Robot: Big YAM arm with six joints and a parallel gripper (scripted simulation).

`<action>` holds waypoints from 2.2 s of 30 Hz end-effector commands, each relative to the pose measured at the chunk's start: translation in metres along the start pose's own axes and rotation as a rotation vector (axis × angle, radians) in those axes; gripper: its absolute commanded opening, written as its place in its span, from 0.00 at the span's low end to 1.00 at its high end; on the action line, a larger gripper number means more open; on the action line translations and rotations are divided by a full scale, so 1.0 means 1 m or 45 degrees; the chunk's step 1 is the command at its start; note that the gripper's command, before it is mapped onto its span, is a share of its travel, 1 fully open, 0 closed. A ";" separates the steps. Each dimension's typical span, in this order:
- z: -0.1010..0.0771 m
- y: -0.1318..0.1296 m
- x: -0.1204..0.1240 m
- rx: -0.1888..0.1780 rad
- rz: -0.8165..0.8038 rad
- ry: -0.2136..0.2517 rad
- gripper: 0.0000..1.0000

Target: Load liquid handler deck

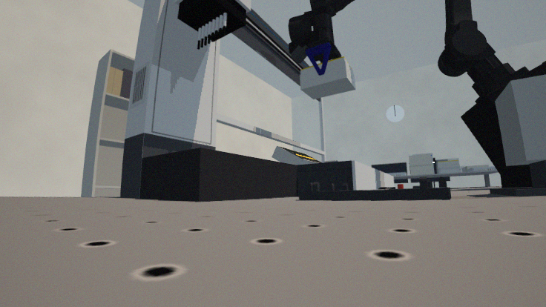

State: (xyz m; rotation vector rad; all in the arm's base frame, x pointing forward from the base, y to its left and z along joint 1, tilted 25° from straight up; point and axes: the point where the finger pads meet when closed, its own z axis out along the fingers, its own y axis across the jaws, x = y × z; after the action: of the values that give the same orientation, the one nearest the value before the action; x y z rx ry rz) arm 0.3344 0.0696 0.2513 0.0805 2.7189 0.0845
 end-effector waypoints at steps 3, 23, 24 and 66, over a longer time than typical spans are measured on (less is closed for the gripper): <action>-0.026 0.004 -0.028 -0.025 0.000 -0.090 0.00; -0.027 0.005 -0.030 -0.026 0.000 -0.092 0.00; -0.027 0.005 -0.030 -0.026 0.000 -0.092 0.00; 0.055 -0.001 -0.010 -0.006 -0.002 -0.026 0.00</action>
State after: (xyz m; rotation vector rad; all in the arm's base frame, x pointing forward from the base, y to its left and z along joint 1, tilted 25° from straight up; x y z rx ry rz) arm 0.3593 0.0727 0.2063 0.0805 2.7136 0.0867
